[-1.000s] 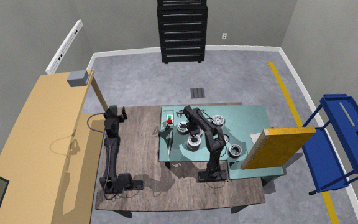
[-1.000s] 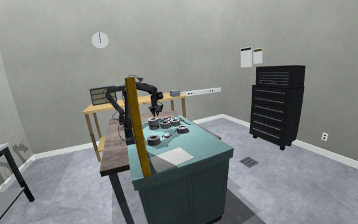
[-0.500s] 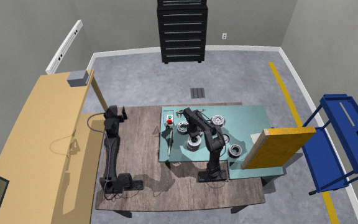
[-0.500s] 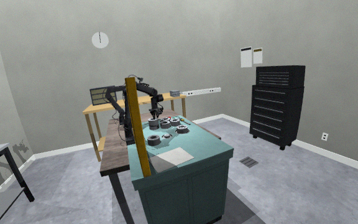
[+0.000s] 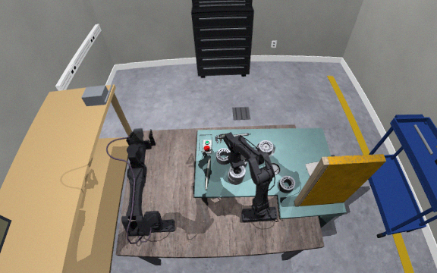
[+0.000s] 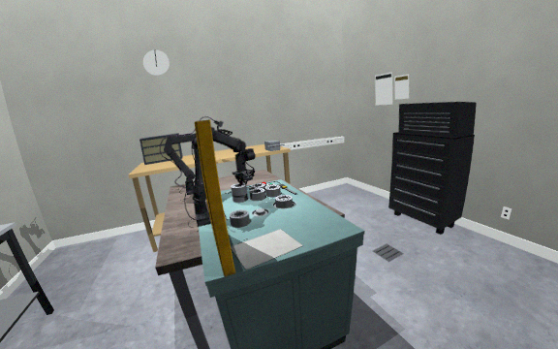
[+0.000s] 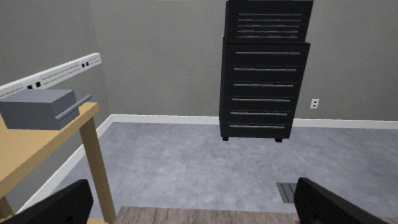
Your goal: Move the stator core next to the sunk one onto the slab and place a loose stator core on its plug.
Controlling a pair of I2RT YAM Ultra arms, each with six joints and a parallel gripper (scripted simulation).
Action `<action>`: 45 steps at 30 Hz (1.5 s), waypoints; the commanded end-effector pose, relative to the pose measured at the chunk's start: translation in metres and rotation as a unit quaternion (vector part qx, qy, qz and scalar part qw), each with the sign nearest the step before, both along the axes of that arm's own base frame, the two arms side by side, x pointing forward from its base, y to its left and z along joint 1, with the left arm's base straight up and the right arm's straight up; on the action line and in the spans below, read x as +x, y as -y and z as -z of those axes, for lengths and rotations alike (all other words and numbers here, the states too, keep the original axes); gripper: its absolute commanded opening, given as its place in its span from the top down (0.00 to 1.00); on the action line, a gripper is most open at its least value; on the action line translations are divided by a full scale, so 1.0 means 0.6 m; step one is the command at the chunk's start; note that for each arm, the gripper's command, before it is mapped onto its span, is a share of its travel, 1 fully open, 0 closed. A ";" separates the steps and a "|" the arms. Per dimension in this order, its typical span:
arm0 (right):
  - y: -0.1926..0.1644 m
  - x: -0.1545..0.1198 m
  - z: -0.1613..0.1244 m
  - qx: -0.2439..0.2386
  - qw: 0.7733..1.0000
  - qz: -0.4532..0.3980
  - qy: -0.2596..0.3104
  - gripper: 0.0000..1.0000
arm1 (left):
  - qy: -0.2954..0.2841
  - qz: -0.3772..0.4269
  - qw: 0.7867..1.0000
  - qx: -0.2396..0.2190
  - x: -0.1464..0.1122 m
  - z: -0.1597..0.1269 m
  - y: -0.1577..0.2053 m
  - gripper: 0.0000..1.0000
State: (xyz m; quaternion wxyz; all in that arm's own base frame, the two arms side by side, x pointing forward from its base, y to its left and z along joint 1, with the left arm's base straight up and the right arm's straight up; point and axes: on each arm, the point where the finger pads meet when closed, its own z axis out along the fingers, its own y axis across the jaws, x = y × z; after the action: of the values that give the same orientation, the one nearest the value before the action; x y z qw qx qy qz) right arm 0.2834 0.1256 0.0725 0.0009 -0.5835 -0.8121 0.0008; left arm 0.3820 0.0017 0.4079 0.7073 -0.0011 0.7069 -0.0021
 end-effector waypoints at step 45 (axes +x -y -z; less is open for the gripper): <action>-0.005 0.010 -0.075 0.012 0.999 -0.010 0.031 1.00 | 0.039 -0.005 0.999 -0.005 -0.020 -0.049 -0.003 0.00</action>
State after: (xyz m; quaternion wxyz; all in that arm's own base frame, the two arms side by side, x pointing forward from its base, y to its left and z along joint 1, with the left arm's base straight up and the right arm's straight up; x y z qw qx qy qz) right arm 0.2855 0.1266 0.0781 0.0005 -0.5799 -0.8147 0.0003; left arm 0.3820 0.0017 0.4079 0.7073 -0.0011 0.7069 -0.0021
